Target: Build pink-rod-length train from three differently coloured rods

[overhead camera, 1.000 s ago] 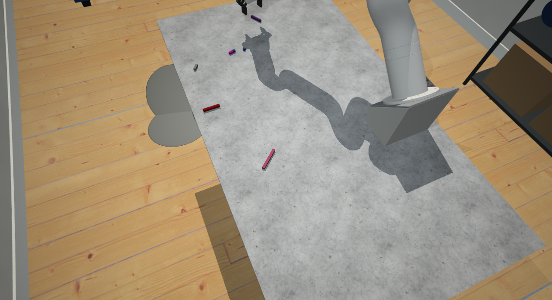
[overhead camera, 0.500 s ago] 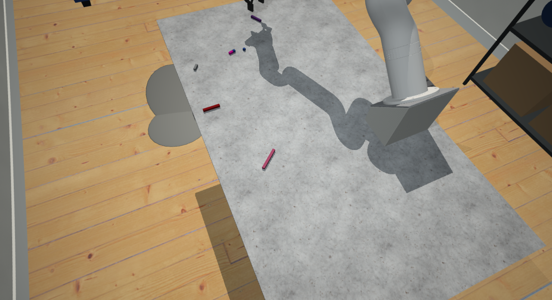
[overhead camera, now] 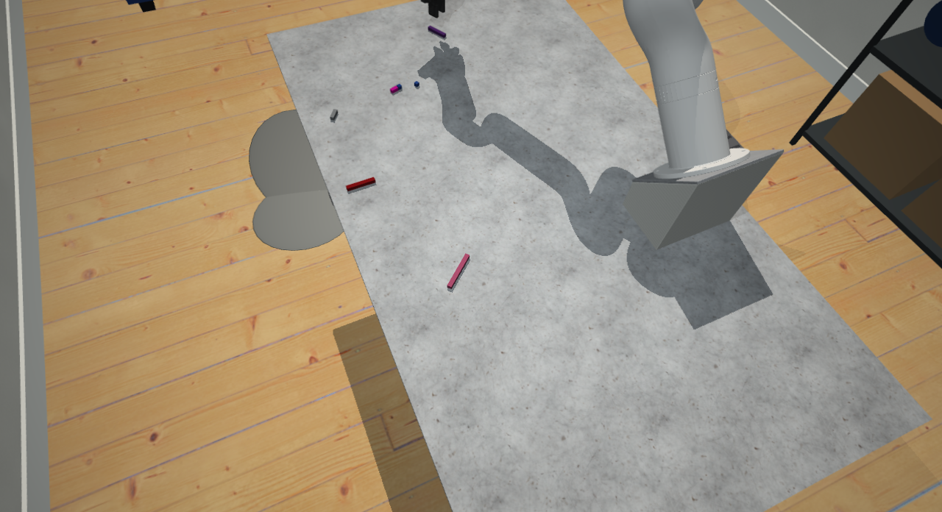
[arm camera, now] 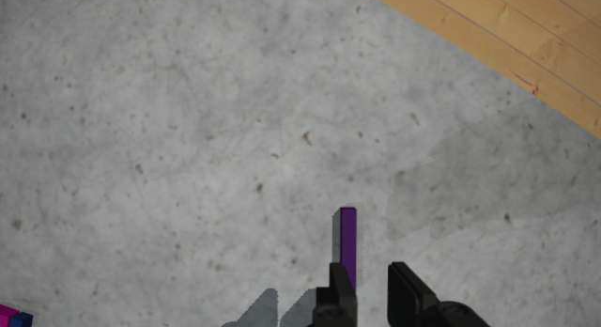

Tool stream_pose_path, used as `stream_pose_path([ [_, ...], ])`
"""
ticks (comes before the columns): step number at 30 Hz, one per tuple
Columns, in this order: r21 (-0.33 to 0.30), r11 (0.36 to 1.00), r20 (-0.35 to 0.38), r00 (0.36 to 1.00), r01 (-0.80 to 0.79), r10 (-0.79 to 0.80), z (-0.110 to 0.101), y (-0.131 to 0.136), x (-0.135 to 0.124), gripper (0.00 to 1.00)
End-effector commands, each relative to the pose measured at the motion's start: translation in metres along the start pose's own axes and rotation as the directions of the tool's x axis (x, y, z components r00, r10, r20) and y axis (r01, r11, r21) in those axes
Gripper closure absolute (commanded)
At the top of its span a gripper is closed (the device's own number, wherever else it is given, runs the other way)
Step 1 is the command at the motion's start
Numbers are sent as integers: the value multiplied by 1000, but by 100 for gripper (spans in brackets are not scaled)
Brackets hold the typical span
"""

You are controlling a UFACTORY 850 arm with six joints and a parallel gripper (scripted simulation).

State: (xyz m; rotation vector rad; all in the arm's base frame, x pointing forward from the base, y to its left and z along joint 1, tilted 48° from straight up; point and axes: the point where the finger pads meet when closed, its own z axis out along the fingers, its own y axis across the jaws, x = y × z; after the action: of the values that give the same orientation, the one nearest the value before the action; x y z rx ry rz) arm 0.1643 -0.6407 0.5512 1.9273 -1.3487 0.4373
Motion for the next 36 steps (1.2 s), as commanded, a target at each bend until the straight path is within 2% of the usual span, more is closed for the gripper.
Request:
stream_pose_path([
  [1, 0, 1000, -2, 1000, -1, 1, -1, 0, 1, 76],
  [36, 0, 1000, -1, 1000, 0, 0, 6, 0, 1, 76],
])
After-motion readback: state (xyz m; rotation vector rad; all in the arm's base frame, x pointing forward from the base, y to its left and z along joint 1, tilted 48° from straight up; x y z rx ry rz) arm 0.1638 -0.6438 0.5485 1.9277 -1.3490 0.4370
